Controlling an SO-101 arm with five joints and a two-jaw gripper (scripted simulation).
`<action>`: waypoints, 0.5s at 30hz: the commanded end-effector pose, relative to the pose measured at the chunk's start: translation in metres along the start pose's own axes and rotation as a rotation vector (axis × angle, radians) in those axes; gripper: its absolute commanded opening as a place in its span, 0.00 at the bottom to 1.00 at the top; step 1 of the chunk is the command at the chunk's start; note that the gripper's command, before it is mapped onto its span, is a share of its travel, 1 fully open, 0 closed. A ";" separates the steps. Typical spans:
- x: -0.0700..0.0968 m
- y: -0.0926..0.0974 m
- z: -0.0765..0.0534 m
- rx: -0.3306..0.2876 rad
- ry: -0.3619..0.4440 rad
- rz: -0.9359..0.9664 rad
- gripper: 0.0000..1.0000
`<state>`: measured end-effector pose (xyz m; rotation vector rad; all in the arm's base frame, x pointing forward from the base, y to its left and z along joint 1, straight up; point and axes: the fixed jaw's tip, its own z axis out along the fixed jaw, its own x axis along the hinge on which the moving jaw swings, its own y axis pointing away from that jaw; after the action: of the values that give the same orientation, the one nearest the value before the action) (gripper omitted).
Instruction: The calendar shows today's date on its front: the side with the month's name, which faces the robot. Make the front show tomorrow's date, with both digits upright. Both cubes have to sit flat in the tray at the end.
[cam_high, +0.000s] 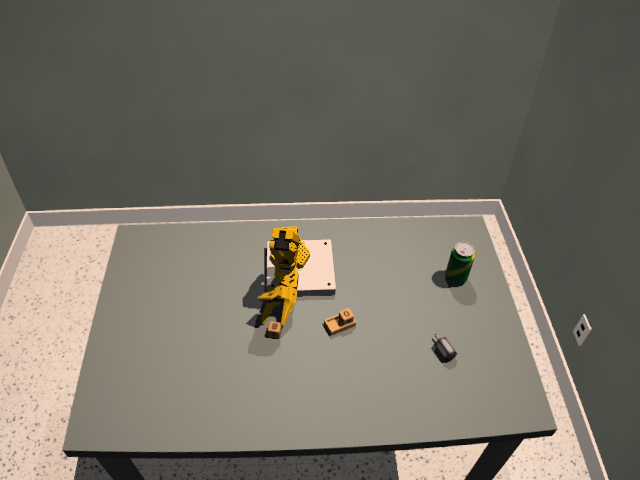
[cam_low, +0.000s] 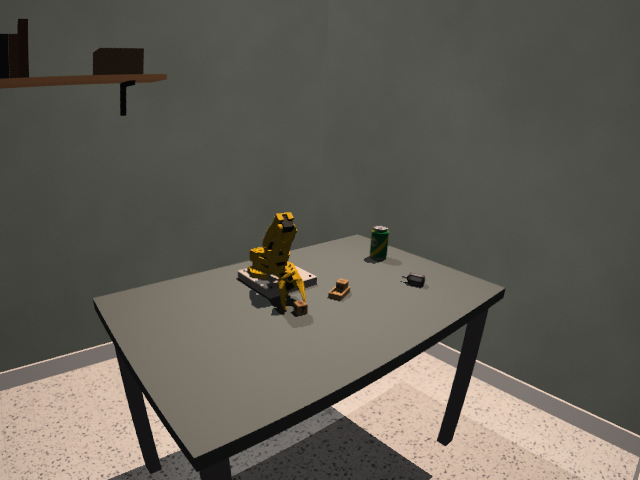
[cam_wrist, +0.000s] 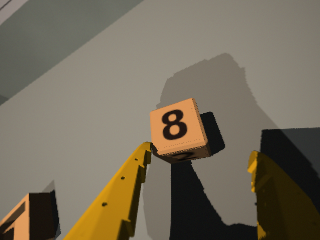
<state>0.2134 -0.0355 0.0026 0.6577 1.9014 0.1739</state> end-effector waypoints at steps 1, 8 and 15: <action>-0.006 0.004 -0.007 -0.016 -0.009 0.210 0.36; -0.016 0.009 -0.008 -0.057 -0.045 0.233 0.35; -0.023 0.012 -0.010 -0.087 -0.075 0.251 0.35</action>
<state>0.2126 -0.0356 0.0046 0.7249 1.8759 0.2197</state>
